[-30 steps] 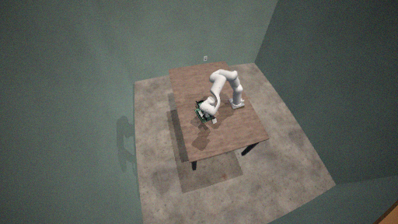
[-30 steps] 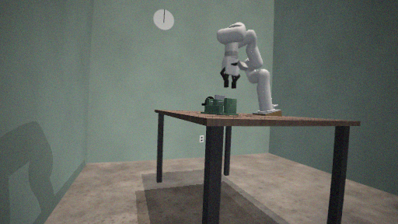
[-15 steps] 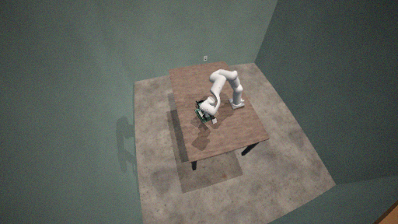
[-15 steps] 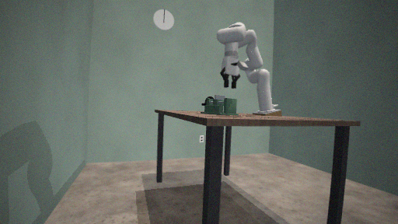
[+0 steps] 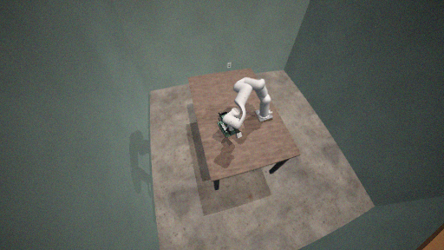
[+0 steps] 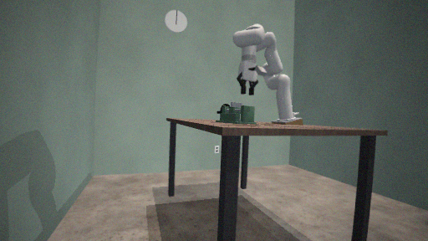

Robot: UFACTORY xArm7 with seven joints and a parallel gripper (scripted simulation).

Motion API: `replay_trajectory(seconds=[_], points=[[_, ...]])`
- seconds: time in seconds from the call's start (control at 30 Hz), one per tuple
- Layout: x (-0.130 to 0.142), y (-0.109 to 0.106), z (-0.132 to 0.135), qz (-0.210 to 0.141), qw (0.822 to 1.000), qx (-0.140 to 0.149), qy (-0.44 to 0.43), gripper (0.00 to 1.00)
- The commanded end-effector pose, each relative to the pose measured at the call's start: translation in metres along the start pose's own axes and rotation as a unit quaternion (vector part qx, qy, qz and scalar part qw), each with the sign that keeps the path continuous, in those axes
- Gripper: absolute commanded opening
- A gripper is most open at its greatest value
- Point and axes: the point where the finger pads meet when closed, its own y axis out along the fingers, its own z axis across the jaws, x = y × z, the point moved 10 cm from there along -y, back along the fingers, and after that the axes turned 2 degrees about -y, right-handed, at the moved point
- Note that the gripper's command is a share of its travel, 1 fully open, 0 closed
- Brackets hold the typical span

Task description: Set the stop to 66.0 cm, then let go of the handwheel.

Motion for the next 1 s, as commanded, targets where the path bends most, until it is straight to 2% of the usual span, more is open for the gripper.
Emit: replay_trajectory(seconds=[0.0, 0.47, 0.67, 0.9, 0.97], points=[[0.0, -0.001, 0.0, 0.0, 1.0, 0.002, 0.0, 0.57], [0.011, -0.001, -0.001, 0.0, 1.0, 0.002, 0.0, 0.57], [0.052, -0.001, -0.007, 0.0, 1.0, 0.002, 0.0, 0.57], [0.129, -0.001, -0.018, 0.0, 1.0, 0.002, 0.0, 0.57], [0.129, -0.001, -0.018, 0.0, 1.0, 0.002, 0.0, 0.57]])
